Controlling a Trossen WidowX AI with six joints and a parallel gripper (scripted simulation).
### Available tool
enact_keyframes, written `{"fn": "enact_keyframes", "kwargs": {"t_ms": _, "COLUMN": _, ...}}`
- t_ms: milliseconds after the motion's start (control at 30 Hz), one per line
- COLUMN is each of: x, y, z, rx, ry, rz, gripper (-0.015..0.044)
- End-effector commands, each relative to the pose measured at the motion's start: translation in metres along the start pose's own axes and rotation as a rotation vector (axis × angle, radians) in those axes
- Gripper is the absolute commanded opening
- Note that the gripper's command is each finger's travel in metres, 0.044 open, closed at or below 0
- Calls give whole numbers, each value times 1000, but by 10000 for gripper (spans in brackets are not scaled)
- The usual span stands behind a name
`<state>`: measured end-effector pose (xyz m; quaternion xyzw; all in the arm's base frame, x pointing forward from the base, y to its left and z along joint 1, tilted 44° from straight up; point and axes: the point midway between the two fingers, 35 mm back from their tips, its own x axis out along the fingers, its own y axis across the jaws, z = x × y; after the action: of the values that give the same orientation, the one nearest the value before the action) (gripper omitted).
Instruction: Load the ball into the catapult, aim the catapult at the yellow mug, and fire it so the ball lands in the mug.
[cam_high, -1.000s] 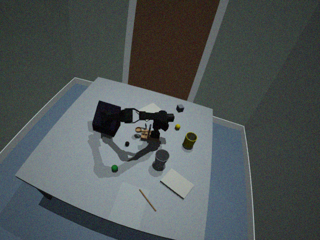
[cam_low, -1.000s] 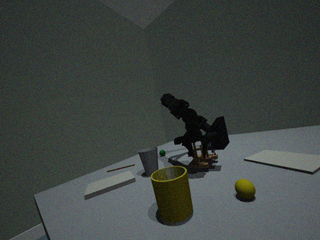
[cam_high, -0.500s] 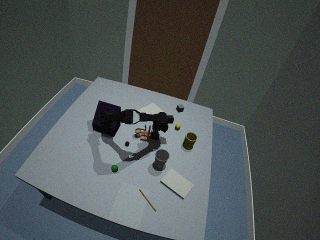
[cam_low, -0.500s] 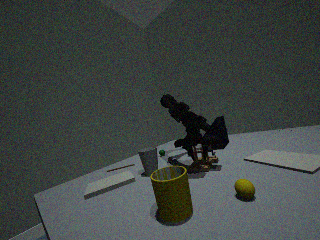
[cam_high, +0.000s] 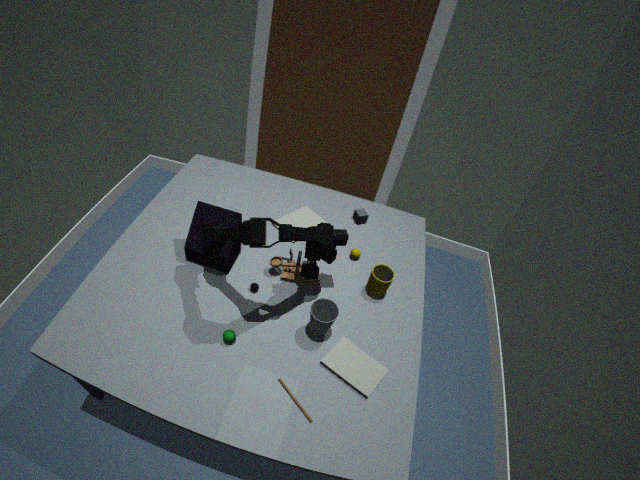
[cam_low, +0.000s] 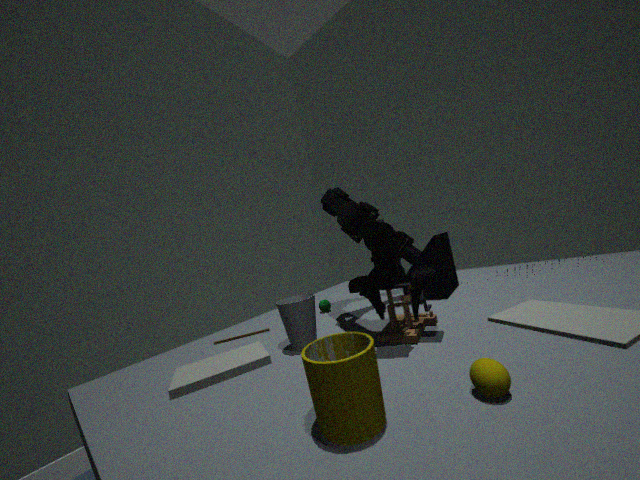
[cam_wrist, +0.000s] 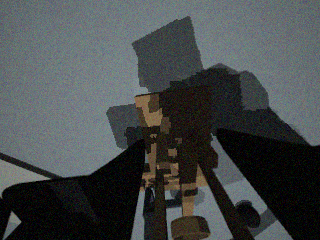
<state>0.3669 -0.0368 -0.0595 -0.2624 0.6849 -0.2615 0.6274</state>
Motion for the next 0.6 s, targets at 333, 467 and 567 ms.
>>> {"fn": "enact_keyframes", "kwargs": {"t_ms": 333, "x": -80, "y": 4, "z": 3, "rx": -4, "ry": -19, "rz": 6, "gripper": 440}}
{"fn": "enact_keyframes", "kwargs": {"t_ms": 467, "x": -82, "y": 4, "z": 2, "rx": -3, "ry": -18, "rz": 6, "gripper": 440}}
{"fn": "enact_keyframes", "kwargs": {"t_ms": 567, "x": -91, "y": 1, "z": -1, "rx": 0, "ry": -16, "rz": 3, "gripper": 440}}
